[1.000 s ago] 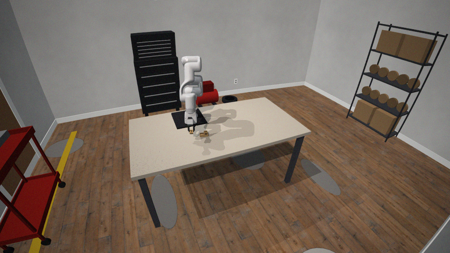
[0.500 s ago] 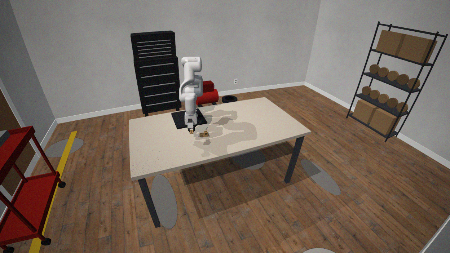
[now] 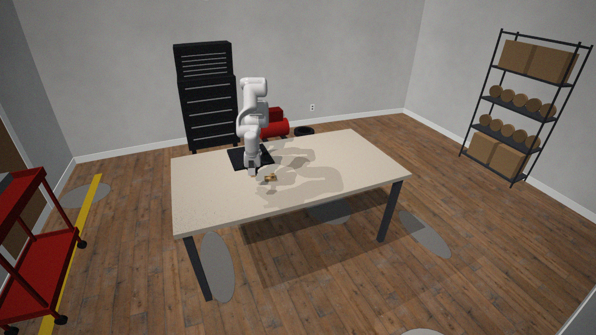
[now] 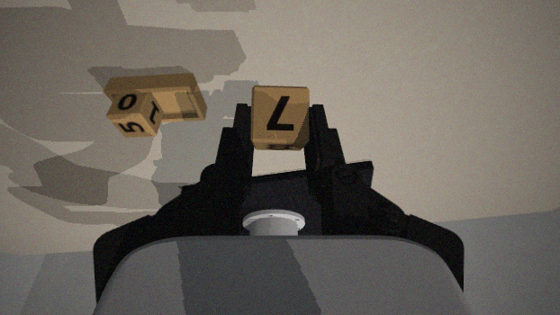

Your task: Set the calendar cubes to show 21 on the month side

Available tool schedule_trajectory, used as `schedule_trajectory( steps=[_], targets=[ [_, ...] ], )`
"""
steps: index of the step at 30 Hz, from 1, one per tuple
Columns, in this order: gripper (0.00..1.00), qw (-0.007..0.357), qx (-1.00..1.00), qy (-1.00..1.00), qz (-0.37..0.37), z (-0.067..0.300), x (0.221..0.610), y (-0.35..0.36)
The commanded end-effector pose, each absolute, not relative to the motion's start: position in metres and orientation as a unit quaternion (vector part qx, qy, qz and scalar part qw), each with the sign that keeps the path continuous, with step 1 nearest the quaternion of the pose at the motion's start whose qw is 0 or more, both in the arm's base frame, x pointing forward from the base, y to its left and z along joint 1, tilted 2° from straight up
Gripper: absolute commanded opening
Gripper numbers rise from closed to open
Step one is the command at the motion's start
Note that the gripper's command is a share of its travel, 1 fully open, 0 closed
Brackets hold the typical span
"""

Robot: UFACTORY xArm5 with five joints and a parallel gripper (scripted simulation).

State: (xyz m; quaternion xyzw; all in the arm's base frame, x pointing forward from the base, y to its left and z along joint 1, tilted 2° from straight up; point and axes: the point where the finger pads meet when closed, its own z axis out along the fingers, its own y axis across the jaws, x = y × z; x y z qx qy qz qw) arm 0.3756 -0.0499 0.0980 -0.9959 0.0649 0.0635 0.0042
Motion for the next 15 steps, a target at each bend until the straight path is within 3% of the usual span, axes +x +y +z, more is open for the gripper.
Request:
schedule_trajectory(
  steps=[1, 15],
  targets=[
    [0.27, 0.006, -0.993, 0.067, 0.094, 0.099, 0.3781, -0.0509],
    [0.27, 0.013, -0.979, 0.066, 0.19, 0.0979, 0.3831, -0.0516]
  ],
)
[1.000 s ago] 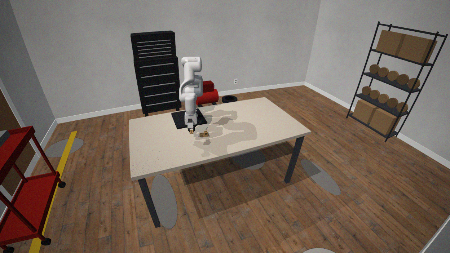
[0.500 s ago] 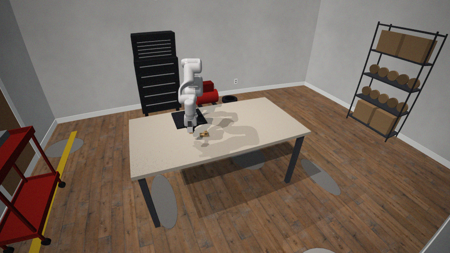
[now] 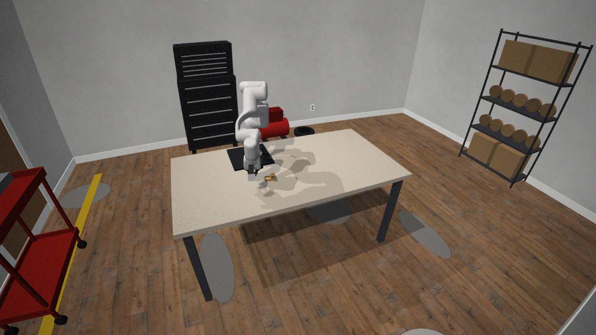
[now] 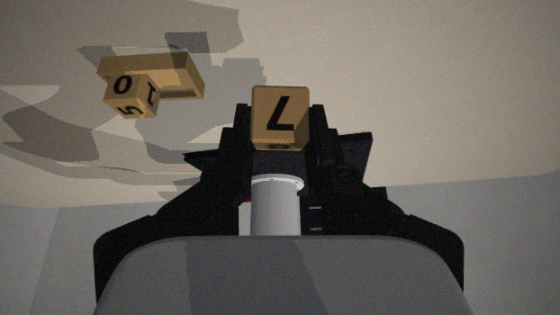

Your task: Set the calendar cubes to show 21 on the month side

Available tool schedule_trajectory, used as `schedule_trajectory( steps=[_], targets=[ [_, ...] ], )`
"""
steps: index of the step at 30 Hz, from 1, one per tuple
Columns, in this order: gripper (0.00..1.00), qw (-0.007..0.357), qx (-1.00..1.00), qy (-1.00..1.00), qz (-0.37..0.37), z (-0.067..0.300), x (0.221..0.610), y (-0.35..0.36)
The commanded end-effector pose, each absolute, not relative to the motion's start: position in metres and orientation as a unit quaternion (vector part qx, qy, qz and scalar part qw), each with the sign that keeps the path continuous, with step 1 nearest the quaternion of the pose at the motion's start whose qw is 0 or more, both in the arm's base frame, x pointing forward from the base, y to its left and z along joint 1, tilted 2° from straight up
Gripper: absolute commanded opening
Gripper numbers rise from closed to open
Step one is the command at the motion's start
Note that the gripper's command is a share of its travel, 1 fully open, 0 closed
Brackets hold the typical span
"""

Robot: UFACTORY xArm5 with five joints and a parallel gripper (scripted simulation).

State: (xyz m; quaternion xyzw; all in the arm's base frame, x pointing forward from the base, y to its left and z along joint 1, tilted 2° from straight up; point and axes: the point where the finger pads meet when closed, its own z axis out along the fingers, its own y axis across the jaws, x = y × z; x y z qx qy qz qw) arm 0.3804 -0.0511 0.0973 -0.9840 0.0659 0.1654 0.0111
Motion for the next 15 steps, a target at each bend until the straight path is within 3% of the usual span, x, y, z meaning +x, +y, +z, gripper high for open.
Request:
schedule_trajectory(
  steps=[1, 15],
  targets=[
    [0.27, 0.014, -0.976, 0.066, 0.205, 0.0977, 0.3836, -0.0517],
    [0.27, 0.019, -0.956, 0.064, 0.286, 0.0961, 0.3865, -0.0523]
  ],
)
